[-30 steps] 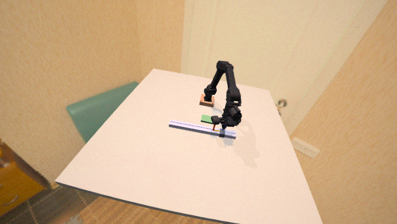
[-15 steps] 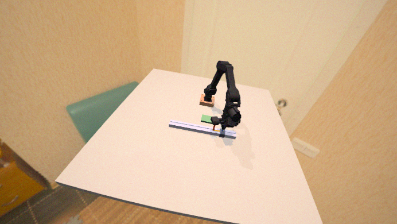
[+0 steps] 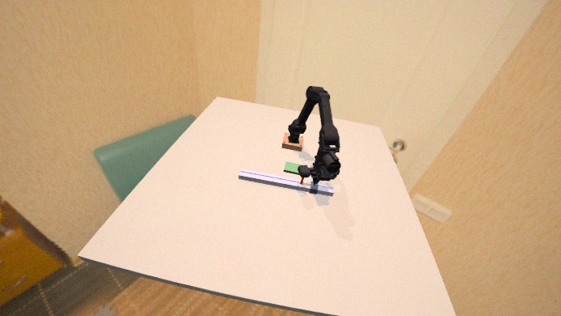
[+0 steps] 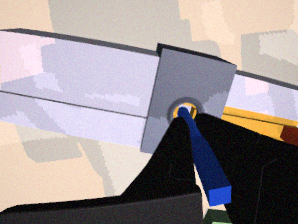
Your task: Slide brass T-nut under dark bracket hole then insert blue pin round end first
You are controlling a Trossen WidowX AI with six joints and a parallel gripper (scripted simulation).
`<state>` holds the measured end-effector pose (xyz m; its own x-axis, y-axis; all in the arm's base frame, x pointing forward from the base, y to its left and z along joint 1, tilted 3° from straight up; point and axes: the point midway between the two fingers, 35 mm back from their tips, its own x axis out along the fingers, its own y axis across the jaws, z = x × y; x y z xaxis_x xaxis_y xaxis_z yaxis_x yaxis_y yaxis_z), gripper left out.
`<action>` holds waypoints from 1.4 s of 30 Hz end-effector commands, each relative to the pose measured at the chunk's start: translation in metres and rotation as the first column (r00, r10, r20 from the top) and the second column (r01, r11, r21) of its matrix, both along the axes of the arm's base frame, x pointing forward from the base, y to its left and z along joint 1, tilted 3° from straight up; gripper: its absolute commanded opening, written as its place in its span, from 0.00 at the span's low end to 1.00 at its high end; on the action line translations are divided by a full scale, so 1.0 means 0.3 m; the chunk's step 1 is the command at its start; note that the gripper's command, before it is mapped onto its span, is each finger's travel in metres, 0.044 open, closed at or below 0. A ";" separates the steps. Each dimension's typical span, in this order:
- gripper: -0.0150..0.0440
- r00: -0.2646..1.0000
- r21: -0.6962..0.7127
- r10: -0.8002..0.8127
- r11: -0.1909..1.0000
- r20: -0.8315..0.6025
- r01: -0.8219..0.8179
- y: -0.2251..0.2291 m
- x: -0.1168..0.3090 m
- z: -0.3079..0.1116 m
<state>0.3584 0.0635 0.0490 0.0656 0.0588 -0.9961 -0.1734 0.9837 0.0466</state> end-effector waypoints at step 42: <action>0.00 0.995 0.018 0.009 1.000 -0.101 -0.007 -0.003 0.017 -0.001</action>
<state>0.3627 0.0622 0.0493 -0.0241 0.0700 -0.9973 -0.1723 0.9823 0.0731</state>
